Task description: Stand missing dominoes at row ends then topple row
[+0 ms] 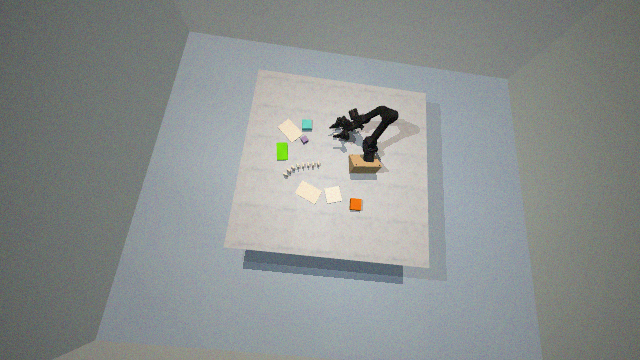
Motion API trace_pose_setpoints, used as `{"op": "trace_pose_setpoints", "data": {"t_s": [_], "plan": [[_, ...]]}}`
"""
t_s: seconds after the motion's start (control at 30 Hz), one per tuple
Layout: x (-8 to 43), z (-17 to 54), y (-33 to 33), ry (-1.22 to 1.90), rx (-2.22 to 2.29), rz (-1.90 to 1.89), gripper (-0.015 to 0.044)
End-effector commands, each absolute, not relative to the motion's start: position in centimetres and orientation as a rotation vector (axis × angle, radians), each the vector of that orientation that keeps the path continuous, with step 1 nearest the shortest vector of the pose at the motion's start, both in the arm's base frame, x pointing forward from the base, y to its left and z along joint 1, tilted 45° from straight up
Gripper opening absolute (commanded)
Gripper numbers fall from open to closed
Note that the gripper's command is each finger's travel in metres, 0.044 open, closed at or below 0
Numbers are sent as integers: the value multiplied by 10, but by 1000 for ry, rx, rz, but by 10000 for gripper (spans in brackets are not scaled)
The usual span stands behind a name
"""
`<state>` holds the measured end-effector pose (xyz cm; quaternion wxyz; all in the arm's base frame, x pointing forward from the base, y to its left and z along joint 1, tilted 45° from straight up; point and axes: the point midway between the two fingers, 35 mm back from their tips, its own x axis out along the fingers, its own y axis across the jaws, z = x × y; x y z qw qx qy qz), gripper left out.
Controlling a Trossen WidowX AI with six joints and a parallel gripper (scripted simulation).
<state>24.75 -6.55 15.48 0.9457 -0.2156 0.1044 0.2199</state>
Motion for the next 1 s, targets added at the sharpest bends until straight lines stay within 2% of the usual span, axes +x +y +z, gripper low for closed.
{"op": "trace_pose_setpoints", "data": {"t_s": [0.0,0.33,0.57,0.7,0.83,0.97], "plan": [[267,160,-54,375,-253,424,440],[291,161,-14,792,132,171,440],[269,147,-18,1043,397,-402,440],[251,153,-26,1016,436,-763,440],[236,173,-35,842,408,-1060,440],[234,185,-38,745,389,-1134,440]]}}
